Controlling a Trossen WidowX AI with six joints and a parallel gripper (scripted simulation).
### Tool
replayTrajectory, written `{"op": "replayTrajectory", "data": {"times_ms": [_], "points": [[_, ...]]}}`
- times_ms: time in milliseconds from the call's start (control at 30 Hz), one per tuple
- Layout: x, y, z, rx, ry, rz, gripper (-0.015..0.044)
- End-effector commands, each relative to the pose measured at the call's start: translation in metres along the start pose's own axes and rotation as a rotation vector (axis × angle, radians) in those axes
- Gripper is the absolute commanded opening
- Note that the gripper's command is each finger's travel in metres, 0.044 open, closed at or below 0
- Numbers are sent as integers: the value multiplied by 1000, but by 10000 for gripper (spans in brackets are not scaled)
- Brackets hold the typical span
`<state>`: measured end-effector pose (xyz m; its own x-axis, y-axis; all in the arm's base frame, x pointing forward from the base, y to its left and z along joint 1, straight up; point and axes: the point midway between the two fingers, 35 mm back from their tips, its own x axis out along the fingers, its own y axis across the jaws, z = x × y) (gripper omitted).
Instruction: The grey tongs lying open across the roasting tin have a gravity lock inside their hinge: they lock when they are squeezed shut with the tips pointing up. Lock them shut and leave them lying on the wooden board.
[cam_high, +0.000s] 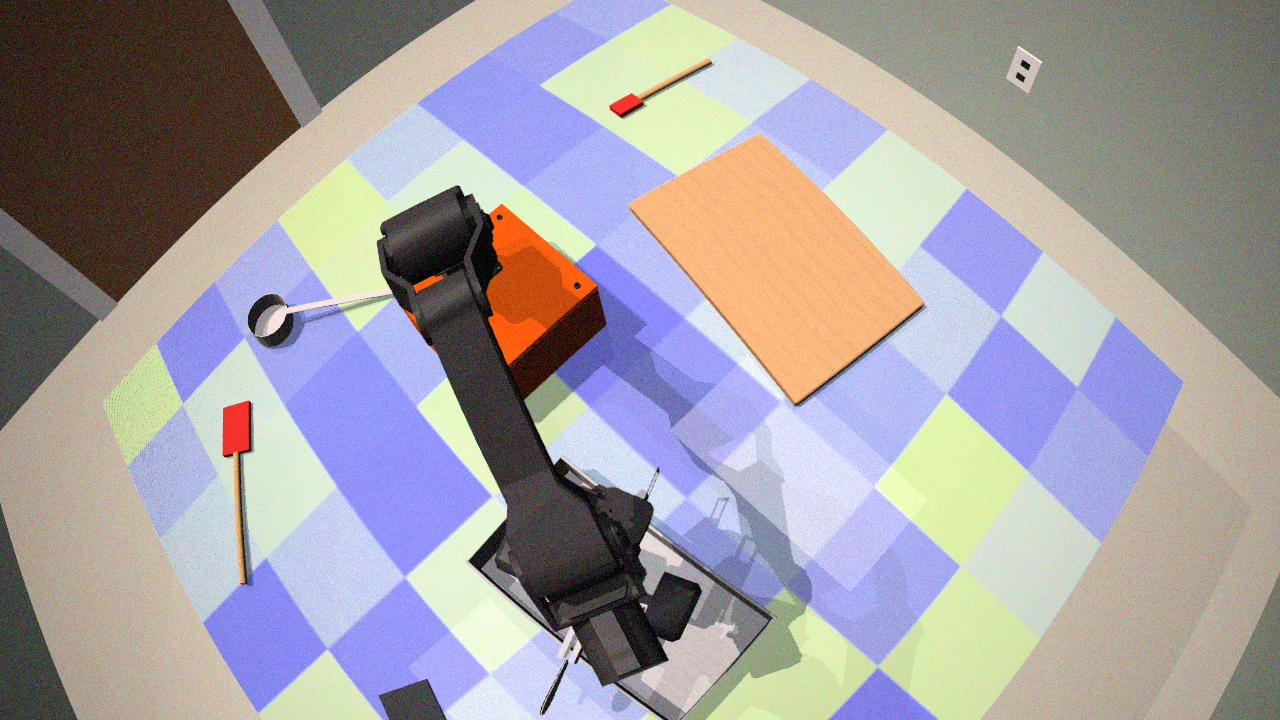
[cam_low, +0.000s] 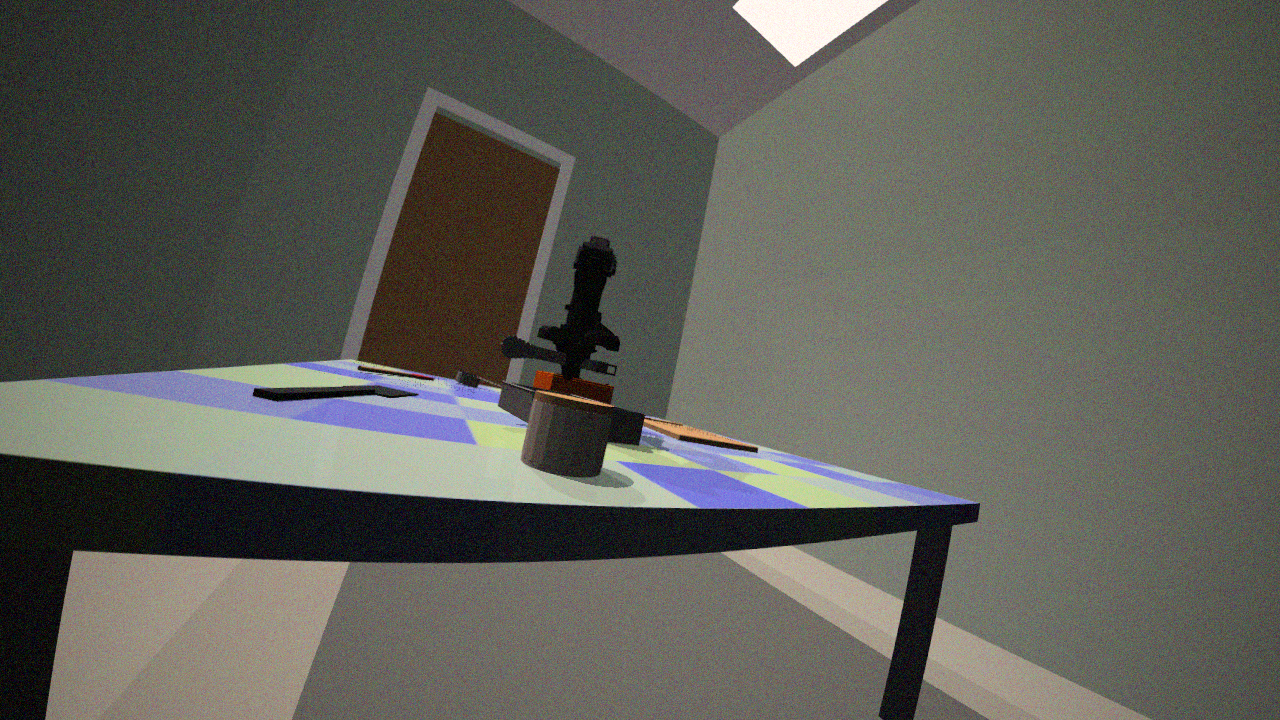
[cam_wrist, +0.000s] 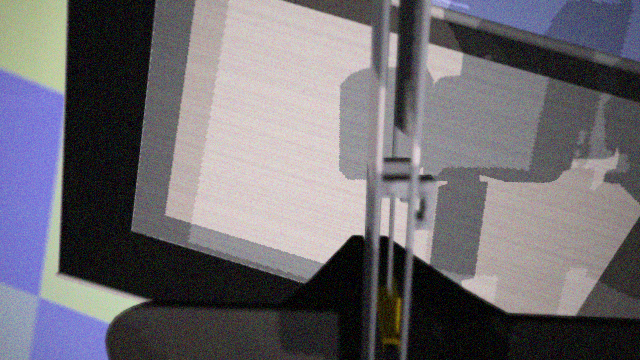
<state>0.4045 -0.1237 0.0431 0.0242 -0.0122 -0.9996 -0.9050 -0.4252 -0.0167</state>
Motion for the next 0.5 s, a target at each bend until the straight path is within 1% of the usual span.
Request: {"op": "replayTrajectory", "data": {"times_ms": [0,467], "points": [[-39,0,0,-4,11,-18,-150],[-37,-4,5,-10,12,-16,-150]]}}
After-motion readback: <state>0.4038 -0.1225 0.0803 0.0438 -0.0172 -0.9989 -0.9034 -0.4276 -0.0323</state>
